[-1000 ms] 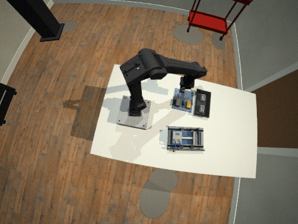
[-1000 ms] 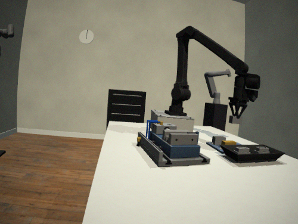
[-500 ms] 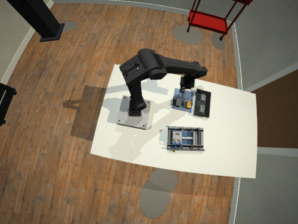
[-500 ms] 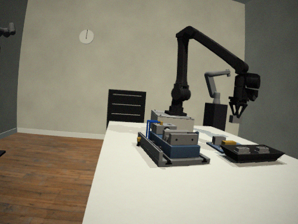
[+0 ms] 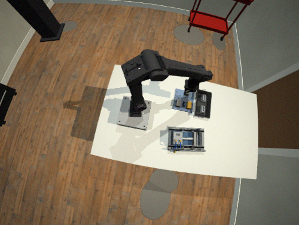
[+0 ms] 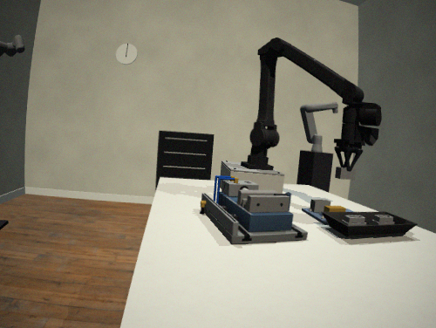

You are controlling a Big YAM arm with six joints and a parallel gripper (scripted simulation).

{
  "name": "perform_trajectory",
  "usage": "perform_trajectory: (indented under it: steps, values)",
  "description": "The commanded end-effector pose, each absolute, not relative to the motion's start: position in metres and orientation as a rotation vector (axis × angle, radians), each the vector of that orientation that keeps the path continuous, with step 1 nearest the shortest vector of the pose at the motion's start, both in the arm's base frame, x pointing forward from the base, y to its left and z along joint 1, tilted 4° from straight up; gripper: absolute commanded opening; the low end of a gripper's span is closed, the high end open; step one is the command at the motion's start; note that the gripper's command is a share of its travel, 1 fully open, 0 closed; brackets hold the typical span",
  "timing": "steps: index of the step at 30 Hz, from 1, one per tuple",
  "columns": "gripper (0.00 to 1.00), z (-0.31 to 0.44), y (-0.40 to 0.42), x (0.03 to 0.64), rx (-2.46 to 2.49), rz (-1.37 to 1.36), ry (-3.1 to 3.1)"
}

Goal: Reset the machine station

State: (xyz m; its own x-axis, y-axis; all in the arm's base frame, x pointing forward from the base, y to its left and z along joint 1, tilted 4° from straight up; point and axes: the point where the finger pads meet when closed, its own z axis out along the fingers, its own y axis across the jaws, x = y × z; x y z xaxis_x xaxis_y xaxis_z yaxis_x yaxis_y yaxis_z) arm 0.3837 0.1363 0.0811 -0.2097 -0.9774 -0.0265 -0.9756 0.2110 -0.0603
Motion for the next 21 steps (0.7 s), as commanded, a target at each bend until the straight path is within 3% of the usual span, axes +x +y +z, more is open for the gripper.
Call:
perform_trajectory:
  steps: [1, 8, 21]
  values:
    - [0.00, 0.098, 0.116, 0.423, -1.957, -0.061, 2.348]
    - [0.00, 0.097, 0.068, 0.451, -1.985, -0.061, 2.333]
    - [0.00, 0.095, -0.109, 0.497, -2.060, -0.068, 2.277]
